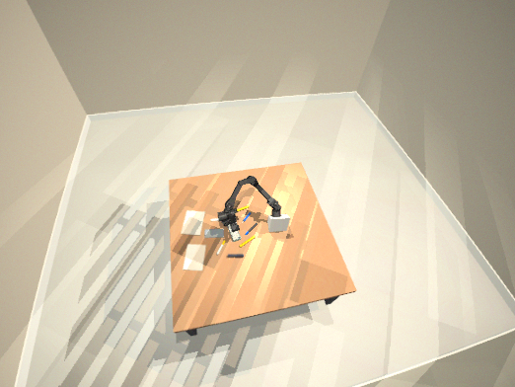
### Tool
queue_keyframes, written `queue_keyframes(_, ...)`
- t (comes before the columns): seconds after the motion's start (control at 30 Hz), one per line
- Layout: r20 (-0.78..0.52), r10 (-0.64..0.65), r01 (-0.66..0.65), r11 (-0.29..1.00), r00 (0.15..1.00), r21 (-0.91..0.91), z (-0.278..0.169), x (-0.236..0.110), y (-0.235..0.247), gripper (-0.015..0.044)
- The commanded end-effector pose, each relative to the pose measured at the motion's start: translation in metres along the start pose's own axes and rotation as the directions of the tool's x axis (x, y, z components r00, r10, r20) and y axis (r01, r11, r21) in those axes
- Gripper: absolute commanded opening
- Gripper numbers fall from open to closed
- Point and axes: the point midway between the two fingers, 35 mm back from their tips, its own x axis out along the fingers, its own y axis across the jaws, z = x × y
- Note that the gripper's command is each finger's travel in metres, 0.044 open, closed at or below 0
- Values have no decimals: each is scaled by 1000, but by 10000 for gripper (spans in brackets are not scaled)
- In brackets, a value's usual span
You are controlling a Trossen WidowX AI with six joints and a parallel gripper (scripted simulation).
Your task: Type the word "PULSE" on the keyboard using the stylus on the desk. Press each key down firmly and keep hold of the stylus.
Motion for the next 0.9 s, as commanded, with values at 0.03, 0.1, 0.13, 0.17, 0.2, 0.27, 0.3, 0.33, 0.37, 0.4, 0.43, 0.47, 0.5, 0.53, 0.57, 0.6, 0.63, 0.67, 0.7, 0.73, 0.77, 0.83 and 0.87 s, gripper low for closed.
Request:
queue_keyframes(0.03,4,-9,9,1000,1000,13,0,-1,-45,0)
queue_keyframes(0.1,4,-10,10,1000,1000,13,0,-1,-46,0)
queue_keyframes(0.13,4,-10,10,1000,1000,13,0,-1,-46,0)
queue_keyframes(0.17,4,-10,10,1000,1000,13,0,-1,-46,0)
queue_keyframes(0.2,4,-10,10,1000,1000,13,0,-1,-46,0)
queue_keyframes(0.27,4,-10,10,1000,1000,13,0,-1,-46,0)
queue_keyframes(0.3,4,-10,10,1000,1000,13,0,-1,-46,0)
queue_keyframes(0.33,4,-10,10,1000,1000,13,0,-1,-46,0)
queue_keyframes(0.37,4,-10,10,1000,1000,13,0,-1,-46,0)
queue_keyframes(0.4,4,-10,10,1000,1000,13,0,-1,-46,0)
queue_keyframes(0.43,4,-10,10,1000,1000,13,0,-1,-46,0)
queue_keyframes(0.47,4,-10,10,1000,1000,13,-1,-1,-45,0)
queue_keyframes(0.5,4,-10,10,1000,1000,13,-5,-1,-42,0)
queue_keyframes(0.53,4,-9,9,1000,1000,12,-11,-1,-36,0)
queue_keyframes(0.57,4,-9,9,1000,1000,12,-18,-1,-29,0)
queue_keyframes(0.6,3,-9,9,1000,1000,12,-25,-1,-23,0)
queue_keyframes(0.63,3,-9,9,1000,1000,12,-29,-1,-20,0)
queue_keyframes(0.67,3,-9,9,1000,1000,12,-30,-1,-19,0)
queue_keyframes(0.7,3,-9,9,1000,1000,12,-30,-1,-19,0)
queue_keyframes(0.73,3,-9,9,1000,1000,12,-30,-1,-19,0)
queue_keyframes(0.77,3,-9,9,1000,1000,12,-30,-1,-19,0)
queue_keyframes(0.83,3,-9,9,1000,1000,12,-30,-1,-19,0)
queue_keyframes(0.87,3,-9,9,1000,1000,12,-30,-1,-19,0)
